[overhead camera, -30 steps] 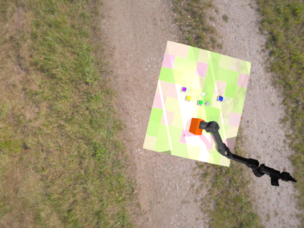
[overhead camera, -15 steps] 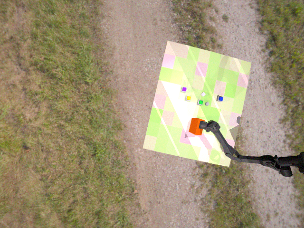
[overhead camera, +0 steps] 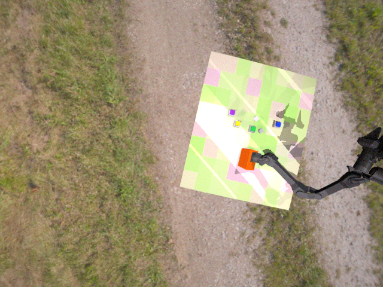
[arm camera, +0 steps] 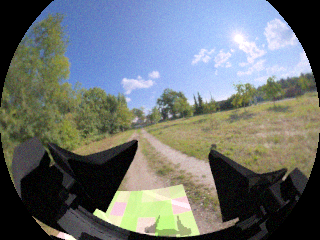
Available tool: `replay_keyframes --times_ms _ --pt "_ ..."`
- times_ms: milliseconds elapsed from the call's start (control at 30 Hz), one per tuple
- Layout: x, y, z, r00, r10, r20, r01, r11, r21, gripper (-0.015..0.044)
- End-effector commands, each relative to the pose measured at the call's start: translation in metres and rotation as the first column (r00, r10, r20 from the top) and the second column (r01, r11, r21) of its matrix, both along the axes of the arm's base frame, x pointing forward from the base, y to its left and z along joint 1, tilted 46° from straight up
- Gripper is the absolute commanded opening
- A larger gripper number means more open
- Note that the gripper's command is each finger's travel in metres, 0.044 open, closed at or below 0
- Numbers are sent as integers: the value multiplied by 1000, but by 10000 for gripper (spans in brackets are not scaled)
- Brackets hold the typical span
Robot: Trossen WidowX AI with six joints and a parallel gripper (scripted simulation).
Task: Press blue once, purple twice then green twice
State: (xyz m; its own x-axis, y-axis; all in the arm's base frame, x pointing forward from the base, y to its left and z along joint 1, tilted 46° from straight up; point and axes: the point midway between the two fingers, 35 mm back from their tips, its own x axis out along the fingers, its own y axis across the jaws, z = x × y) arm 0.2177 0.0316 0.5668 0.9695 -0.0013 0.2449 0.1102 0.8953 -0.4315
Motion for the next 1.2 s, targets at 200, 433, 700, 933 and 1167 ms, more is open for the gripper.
replay_keyframes --times_ms 200,433,700,933,1167 --pt "107 -24 -161 800 -283 -529 275 957 -96 400" --pt "124 -76 -290 398 -490 -775 456 839 -297 400" --pt "76 -142 -409 -199 -612 -765 469 626 -623 400" --pt "75 -144 -412 -208 -613 -762 467 623 -628 374" --pt "75 -187 -453 -207 -615 -760 467 621 -630 190"
